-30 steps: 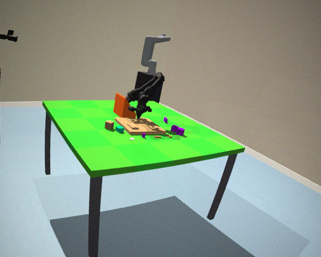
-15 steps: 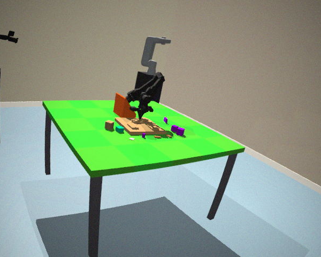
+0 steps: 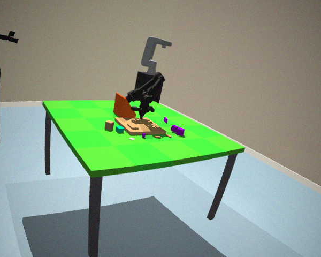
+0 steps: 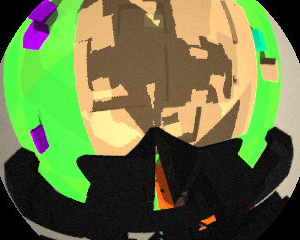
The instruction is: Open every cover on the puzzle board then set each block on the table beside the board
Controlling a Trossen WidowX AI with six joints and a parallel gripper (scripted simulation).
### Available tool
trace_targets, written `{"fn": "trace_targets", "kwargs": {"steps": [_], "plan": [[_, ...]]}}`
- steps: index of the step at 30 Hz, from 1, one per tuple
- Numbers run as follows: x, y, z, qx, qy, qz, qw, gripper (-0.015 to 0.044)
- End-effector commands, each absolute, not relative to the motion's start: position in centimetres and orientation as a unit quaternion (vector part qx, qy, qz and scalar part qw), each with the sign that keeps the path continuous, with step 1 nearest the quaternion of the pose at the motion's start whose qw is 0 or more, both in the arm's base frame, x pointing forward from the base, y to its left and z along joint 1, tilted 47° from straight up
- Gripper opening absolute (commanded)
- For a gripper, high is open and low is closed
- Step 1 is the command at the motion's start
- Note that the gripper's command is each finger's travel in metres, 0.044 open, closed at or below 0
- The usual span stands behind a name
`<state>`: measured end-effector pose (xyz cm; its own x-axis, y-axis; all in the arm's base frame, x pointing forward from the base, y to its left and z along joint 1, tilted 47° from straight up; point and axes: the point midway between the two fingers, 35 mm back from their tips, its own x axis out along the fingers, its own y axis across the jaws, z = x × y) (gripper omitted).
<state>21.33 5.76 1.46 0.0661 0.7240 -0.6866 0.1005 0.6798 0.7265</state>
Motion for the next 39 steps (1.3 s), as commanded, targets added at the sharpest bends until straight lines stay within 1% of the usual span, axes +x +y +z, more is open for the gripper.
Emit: {"fn": "trace_targets", "kwargs": {"steps": [1,36,39], "plan": [[21.4,5.6,1.9,0.321,0.637,0.240,0.658,0.0000],[21.1,2.7,5.2,0.321,0.638,0.240,0.658,0.0000],[21.9,2.5,4.9,0.324,0.639,0.239,0.655,0.0000]]}}
